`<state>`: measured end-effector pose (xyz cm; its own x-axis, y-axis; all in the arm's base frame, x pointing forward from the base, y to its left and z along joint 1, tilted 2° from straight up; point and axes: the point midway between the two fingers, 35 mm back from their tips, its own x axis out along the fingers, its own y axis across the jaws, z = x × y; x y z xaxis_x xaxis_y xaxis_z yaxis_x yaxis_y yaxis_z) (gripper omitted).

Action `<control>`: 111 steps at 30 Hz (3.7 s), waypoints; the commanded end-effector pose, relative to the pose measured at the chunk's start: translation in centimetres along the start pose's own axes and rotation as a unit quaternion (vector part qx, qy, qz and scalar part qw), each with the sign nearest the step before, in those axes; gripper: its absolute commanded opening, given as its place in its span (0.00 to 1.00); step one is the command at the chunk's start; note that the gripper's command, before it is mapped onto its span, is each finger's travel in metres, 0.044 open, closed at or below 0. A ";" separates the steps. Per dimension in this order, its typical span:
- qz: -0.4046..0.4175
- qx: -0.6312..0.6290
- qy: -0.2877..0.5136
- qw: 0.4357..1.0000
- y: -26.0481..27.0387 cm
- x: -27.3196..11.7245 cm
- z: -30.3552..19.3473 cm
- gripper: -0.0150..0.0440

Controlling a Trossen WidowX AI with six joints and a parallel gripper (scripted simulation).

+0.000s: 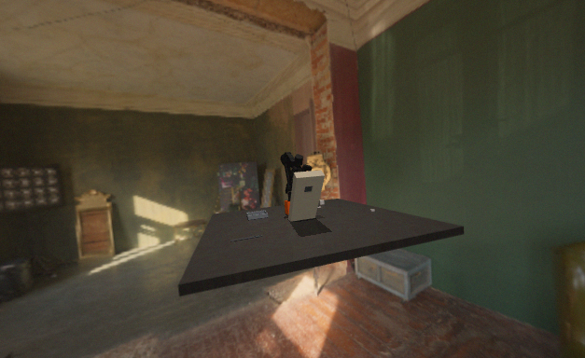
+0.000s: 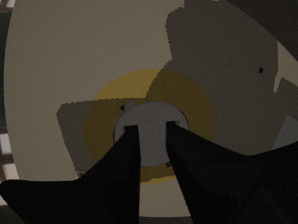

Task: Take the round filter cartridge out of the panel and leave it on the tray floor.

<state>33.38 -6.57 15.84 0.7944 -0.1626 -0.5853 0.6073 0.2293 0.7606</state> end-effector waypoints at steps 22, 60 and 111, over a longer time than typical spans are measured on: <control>0.001 0.430 0.001 0.903 0.1 0.3 0.0 0.25; -0.001 0.522 0.001 0.853 -0.5 -7.2 -0.2 0.25; -0.001 0.522 0.001 0.853 0.0 -7.1 0.0 0.41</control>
<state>27.34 -5.29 19.58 0.8041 -0.1603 -0.5724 0.2772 -0.7507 0.5997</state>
